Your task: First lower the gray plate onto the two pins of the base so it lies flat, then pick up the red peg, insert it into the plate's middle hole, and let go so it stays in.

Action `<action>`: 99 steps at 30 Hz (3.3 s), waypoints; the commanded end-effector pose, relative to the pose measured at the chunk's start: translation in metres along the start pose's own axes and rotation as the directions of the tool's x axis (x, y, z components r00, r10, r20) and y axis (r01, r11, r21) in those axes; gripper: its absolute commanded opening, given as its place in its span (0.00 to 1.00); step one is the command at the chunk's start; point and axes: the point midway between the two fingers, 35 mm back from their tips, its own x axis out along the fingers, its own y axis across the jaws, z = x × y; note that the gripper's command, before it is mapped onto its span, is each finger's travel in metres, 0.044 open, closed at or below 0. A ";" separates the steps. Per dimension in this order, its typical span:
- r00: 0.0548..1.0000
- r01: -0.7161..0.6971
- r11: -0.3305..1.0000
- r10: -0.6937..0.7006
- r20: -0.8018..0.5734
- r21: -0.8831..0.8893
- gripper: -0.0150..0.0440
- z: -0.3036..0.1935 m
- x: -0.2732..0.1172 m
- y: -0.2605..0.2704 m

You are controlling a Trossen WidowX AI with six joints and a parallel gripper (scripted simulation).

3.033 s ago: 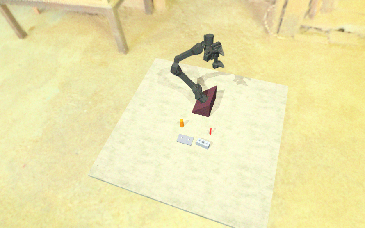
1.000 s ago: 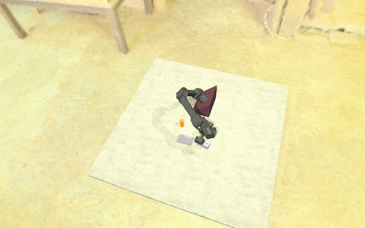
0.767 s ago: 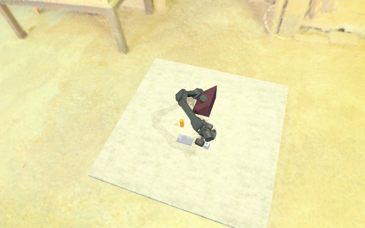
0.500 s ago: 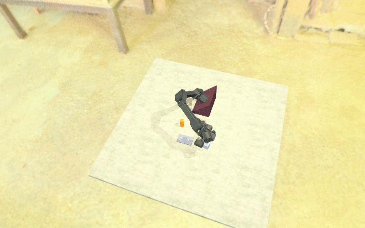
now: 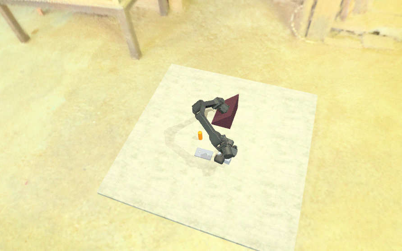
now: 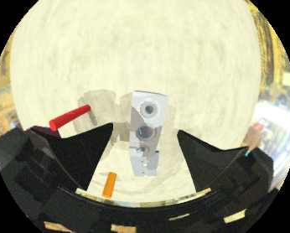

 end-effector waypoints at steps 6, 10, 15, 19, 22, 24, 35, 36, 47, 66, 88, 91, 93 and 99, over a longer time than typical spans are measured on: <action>1.000 0.001 1.000 -0.001 -0.007 -0.007 1.00 -0.001 0.017 0.001; 1.000 0.001 1.000 -0.001 -0.007 -0.007 1.00 -0.001 0.023 0.001; 1.000 0.001 1.000 -0.001 -0.008 -0.007 1.00 -0.002 0.031 0.001; 1.000 0.001 1.000 -0.001 -0.009 -0.007 1.00 -0.002 0.038 0.001; 1.000 0.001 1.000 -0.001 -0.009 -0.007 1.00 -0.003 0.041 0.002; 1.000 0.001 1.000 -0.001 -0.010 -0.007 0.96 -0.003 0.042 0.002; 1.000 0.001 1.000 -0.001 -0.010 -0.007 0.47 -0.003 0.042 0.002; 1.000 0.001 1.000 -0.001 -0.010 -0.007 0.42 -0.003 0.042 0.002; 1.000 0.001 1.000 -0.001 -0.010 -0.007 0.30 -0.003 0.042 0.002; 1.000 0.002 1.000 -0.002 0.002 -0.005 0.25 0.007 -0.009 -0.004; 1.000 0.001 1.000 -0.001 0.000 -0.008 0.25 0.012 -0.080 0.001; 1.000 0.000 1.000 0.000 -0.002 -0.008 0.25 0.011 -0.089 0.003; 1.000 -0.001 1.000 0.001 -0.004 -0.007 0.25 0.011 -0.093 0.003; 1.000 -0.001 1.000 0.001 -0.001 -0.015 0.25 0.004 -0.091 0.000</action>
